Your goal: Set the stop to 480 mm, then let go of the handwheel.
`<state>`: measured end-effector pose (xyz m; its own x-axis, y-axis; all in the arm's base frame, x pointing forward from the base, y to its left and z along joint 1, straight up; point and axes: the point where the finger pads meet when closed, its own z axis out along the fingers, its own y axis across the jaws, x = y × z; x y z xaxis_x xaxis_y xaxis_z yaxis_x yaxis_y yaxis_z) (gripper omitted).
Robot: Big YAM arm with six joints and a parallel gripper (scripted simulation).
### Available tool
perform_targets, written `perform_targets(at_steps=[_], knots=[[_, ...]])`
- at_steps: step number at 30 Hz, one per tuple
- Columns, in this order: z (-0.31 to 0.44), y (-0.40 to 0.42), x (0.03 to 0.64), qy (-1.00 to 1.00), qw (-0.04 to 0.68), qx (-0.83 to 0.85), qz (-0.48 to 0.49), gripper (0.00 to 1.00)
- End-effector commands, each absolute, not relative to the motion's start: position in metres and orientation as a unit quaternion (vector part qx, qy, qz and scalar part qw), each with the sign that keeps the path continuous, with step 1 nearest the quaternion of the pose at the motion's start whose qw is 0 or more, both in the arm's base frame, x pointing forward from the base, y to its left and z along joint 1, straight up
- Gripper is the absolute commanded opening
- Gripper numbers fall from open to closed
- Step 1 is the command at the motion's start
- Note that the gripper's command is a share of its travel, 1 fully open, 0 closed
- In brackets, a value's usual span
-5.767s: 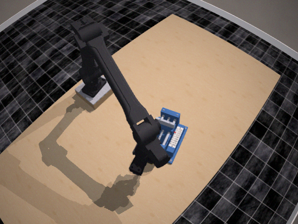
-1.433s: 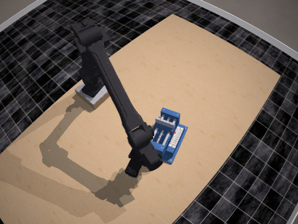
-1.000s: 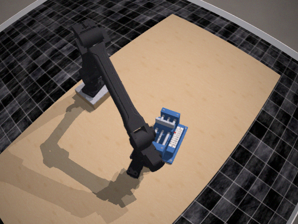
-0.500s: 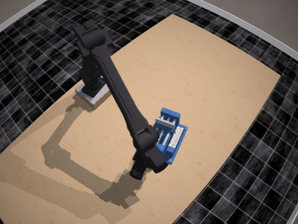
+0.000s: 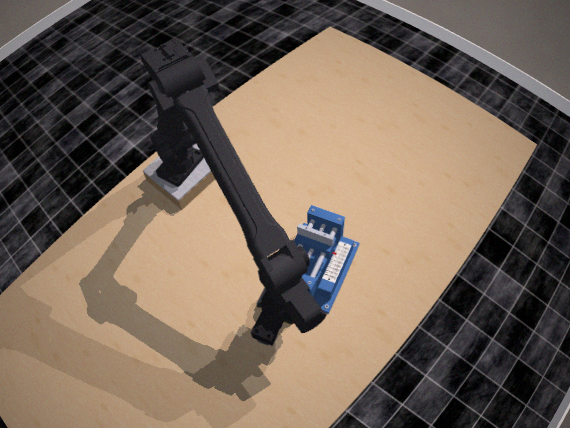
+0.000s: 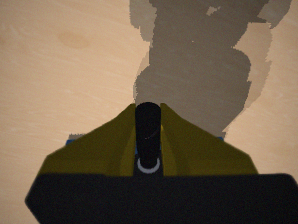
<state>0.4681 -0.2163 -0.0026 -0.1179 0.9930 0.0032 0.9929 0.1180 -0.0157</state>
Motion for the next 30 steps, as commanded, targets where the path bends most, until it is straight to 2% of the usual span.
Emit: perform_targets(at_steps=[1, 30], knots=[[0.014, -0.219, 0.509, -0.749, -0.026, -0.662, -0.009, 0.06], [0.025, -0.217, 0.526, -0.749, -0.031, -0.662, -0.011, 0.06]])
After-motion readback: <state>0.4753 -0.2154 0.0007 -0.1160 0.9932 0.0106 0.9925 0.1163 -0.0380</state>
